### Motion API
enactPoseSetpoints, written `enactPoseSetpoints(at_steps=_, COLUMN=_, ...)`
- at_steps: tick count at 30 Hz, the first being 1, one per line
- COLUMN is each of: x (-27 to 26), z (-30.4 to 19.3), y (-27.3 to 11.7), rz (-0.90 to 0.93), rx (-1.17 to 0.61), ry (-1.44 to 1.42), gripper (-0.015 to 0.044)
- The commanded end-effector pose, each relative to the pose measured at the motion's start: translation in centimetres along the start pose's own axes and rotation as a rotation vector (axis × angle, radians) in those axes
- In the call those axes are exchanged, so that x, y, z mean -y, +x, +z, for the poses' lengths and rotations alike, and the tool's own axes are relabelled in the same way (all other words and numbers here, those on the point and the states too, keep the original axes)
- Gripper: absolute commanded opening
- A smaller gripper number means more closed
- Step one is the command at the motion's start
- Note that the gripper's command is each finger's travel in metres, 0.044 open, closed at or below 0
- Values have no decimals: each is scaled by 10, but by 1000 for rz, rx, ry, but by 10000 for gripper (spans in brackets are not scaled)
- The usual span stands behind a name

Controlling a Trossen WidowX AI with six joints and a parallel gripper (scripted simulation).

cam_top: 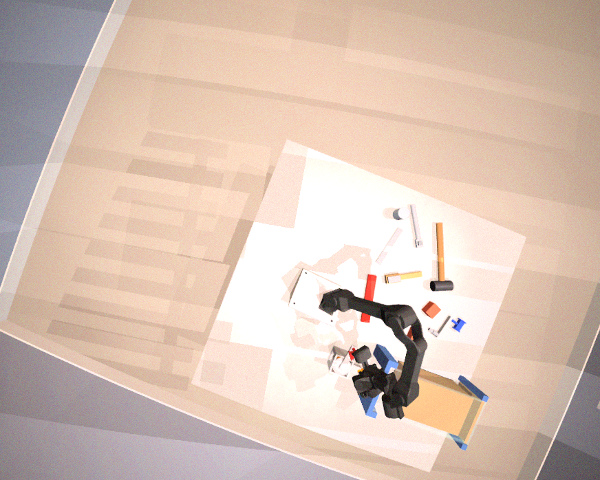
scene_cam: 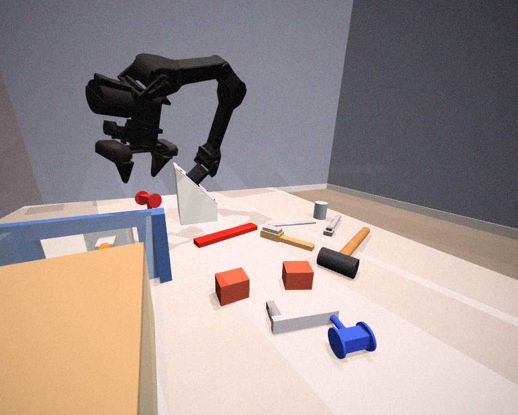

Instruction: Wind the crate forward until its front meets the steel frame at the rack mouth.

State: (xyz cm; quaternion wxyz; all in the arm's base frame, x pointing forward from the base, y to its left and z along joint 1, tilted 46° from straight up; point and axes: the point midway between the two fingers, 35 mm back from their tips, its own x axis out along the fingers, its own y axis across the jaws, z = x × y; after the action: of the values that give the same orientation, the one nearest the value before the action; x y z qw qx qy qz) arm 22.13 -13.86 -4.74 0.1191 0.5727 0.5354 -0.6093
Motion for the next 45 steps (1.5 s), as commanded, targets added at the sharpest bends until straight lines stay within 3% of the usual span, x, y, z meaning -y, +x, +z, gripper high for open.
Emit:
enactPoseSetpoints(at_steps=1, x=6, z=-4, y=1, rz=7, rx=62, ry=110, gripper=440)
enactPoseSetpoints(at_steps=45, x=2, z=-27, y=57, rz=7, rx=59, ry=109, gripper=440)
